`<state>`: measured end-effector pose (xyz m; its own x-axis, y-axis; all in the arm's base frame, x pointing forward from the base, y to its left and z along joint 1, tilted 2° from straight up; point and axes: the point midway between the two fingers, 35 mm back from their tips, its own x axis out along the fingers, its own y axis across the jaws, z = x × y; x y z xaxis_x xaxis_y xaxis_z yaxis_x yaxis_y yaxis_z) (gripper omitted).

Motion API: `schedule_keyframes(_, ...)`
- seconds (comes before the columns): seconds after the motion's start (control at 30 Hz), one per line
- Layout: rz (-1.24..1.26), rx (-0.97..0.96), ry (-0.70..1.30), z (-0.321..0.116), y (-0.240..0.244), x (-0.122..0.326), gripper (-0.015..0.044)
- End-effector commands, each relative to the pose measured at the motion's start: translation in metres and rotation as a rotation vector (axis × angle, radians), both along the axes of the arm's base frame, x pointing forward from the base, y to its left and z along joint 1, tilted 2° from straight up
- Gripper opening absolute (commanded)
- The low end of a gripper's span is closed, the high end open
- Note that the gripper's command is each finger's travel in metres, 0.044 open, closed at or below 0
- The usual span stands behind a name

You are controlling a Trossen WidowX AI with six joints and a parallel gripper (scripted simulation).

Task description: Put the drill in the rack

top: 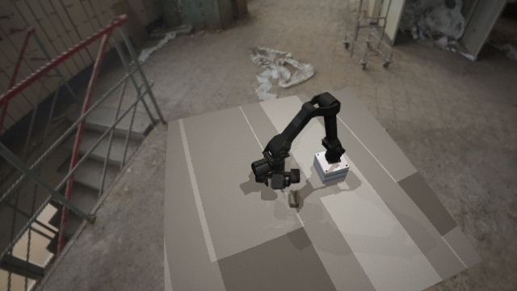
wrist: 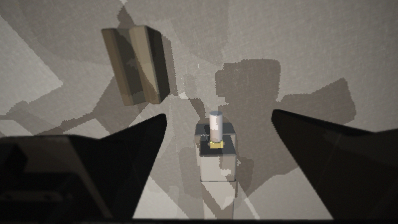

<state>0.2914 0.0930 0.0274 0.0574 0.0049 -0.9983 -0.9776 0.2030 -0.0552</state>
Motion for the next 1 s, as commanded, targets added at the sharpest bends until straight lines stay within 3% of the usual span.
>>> schedule_keyframes(0.0, 0.009, -0.005, 0.001, -0.001, 0.0, -0.001, 0.044)
schedule_keyframes(0.97, 0.009, -0.006, 0.001, -0.044, -0.012, 0.0, 0.044)
